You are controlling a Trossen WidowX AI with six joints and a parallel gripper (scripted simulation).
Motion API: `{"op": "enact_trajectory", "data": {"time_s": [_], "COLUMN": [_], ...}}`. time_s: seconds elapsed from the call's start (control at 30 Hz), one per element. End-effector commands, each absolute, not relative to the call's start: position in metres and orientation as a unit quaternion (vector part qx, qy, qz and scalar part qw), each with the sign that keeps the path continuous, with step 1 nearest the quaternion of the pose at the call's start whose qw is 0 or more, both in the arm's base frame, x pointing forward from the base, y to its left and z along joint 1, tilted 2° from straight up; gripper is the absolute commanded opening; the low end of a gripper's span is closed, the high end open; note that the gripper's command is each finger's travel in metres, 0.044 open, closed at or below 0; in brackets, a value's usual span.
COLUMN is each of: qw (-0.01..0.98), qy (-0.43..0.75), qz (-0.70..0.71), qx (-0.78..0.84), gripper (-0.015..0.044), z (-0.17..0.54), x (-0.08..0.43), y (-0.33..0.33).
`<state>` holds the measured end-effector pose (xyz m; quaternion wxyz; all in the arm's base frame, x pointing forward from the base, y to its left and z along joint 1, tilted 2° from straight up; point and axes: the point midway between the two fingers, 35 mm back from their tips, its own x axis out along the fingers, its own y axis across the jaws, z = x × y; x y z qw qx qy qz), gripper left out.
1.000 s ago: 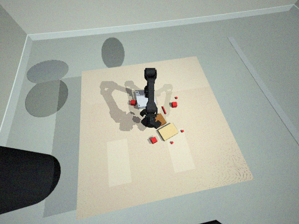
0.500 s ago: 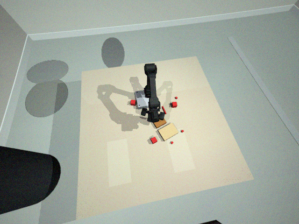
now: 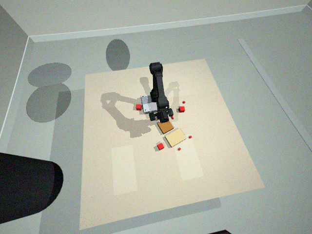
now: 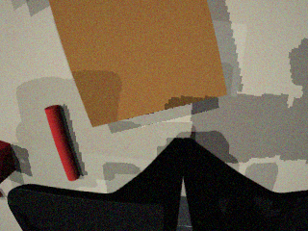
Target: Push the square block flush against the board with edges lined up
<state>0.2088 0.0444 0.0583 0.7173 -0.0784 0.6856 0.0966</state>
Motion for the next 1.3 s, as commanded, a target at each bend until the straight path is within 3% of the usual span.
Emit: {"op": "enact_trajectory", "data": {"time_s": [0.0, 0.33, 0.5, 1.27], "qw": [0.708, 0.699, 0.698, 0.699], "qy": [0.681, 0.671, 0.671, 0.671], "qz": [0.142, 0.183, 0.183, 0.183], "qx": [-0.127, -0.168, -0.168, -0.168], "gripper": [0.0, 0.0, 0.0, 0.0], "z": [0.055, 0.05, -0.002, 0.0], "x": [0.196, 0.188, 0.188, 0.212], "y": [0.047, 0.049, 0.05, 0.063]}}
